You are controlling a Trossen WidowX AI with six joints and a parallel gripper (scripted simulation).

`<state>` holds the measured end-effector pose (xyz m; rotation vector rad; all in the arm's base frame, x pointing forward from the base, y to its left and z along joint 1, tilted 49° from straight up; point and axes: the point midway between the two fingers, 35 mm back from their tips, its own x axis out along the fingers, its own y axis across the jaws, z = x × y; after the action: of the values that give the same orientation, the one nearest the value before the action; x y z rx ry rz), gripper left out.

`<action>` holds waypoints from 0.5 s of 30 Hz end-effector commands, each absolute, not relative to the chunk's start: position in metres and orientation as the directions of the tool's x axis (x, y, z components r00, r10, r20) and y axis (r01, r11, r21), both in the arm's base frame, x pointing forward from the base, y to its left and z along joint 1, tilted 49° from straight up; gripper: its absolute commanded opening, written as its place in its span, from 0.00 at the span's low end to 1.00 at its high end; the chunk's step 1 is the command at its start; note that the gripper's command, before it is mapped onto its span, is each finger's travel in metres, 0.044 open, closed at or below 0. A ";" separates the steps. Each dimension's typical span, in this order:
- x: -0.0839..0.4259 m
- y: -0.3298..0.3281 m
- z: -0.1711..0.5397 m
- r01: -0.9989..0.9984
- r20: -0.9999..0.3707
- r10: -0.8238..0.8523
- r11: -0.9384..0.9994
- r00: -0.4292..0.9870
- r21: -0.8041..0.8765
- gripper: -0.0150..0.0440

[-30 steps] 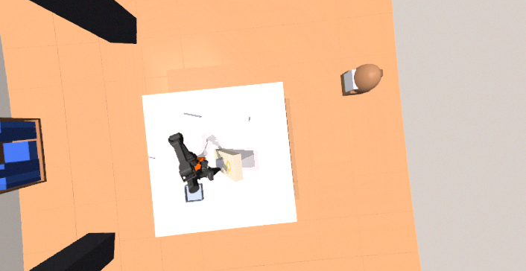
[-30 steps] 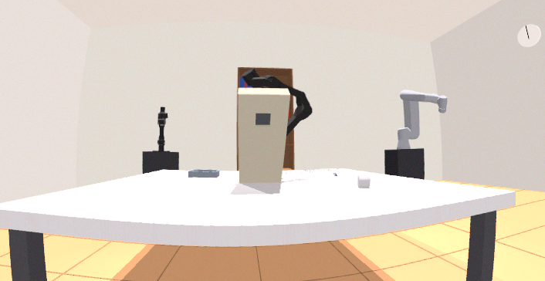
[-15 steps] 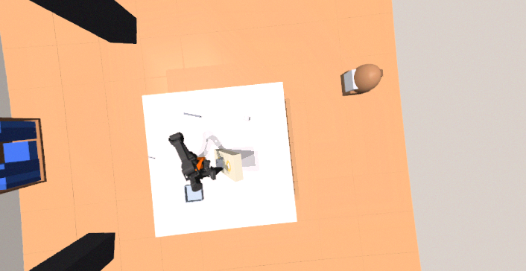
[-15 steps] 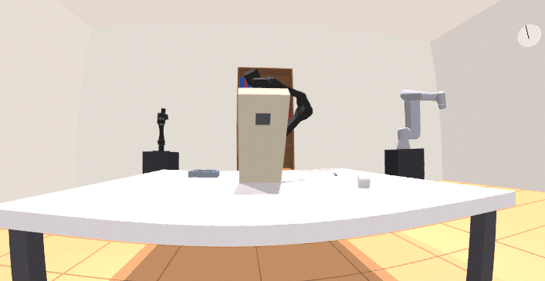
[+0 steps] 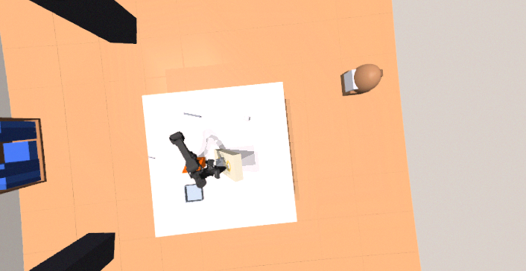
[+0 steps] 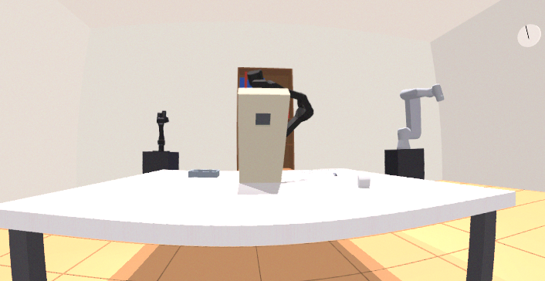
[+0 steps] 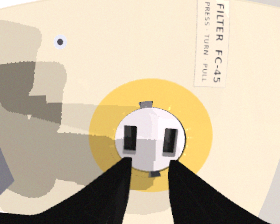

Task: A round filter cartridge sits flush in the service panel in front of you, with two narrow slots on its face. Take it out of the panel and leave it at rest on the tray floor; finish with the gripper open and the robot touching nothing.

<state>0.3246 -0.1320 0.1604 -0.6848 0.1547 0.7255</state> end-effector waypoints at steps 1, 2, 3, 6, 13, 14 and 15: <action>0.328 -0.128 0.160 -0.655 -0.359 0.557 0.543 0.749 -0.525 0.42; 0.329 -0.127 0.159 -0.654 -0.358 0.557 0.544 0.750 -0.526 0.42; 0.331 -0.126 0.159 -0.654 -0.357 0.557 0.544 0.750 -0.526 0.42; 0.334 -0.123 0.158 -0.653 -0.354 0.557 0.545 0.751 -0.526 0.42; 0.337 -0.119 0.158 -0.651 -0.352 0.557 0.546 0.752 -0.527 0.42; 0.337 -0.119 0.158 -0.651 -0.352 0.557 0.546 0.752 -0.527 0.42; 0.337 -0.119 0.158 -0.651 -0.352 0.557 0.546 0.752 -0.527 0.42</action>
<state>0.3369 -0.1198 0.1575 -0.6819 0.1468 0.7224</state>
